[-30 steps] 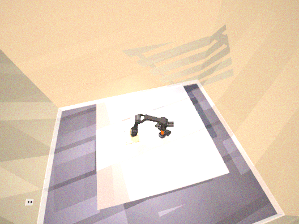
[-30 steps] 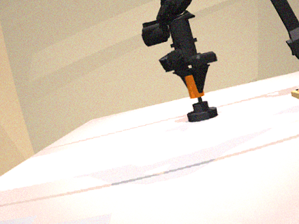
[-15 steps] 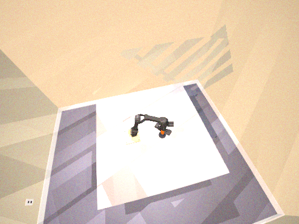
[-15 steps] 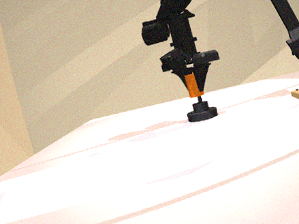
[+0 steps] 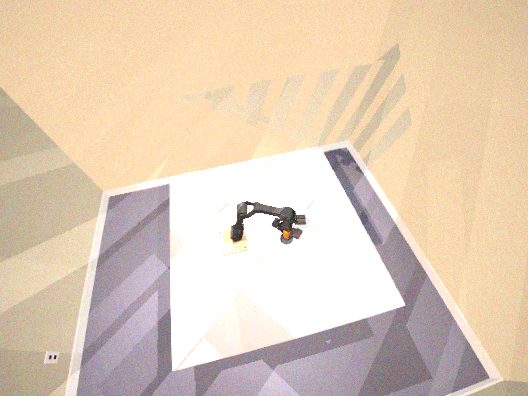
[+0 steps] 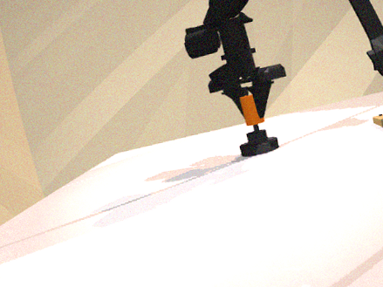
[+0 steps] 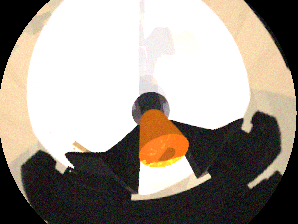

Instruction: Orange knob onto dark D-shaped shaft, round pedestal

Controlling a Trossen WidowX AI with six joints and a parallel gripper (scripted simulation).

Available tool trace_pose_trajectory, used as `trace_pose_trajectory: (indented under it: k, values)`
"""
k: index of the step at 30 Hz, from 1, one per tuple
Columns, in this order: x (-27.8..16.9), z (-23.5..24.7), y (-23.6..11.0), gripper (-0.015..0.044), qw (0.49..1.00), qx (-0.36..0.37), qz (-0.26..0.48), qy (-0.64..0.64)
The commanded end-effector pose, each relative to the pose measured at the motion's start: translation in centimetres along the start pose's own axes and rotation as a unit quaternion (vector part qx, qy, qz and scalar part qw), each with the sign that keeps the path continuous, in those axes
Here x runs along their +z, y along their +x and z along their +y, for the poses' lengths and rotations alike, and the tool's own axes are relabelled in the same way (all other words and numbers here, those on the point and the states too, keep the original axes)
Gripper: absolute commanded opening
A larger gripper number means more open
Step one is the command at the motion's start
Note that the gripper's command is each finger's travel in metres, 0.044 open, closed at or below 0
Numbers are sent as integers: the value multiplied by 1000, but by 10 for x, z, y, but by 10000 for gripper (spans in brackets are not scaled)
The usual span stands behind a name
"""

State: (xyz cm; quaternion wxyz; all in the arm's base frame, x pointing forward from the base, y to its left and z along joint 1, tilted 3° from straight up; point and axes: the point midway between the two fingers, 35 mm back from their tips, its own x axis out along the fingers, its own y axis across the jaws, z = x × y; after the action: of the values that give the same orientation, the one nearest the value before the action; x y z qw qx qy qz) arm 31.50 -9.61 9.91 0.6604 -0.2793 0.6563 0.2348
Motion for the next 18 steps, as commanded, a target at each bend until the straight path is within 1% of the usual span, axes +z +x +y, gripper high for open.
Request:
trace_pose_trajectory:
  k: [1,14,18]
  values:
    - [0,0,1,0,1000,-1,0,-3]
    - [2,-4,1,0,1000,-2,0,-3]
    - [2,-4,-4,0,1000,-2,0,-3]
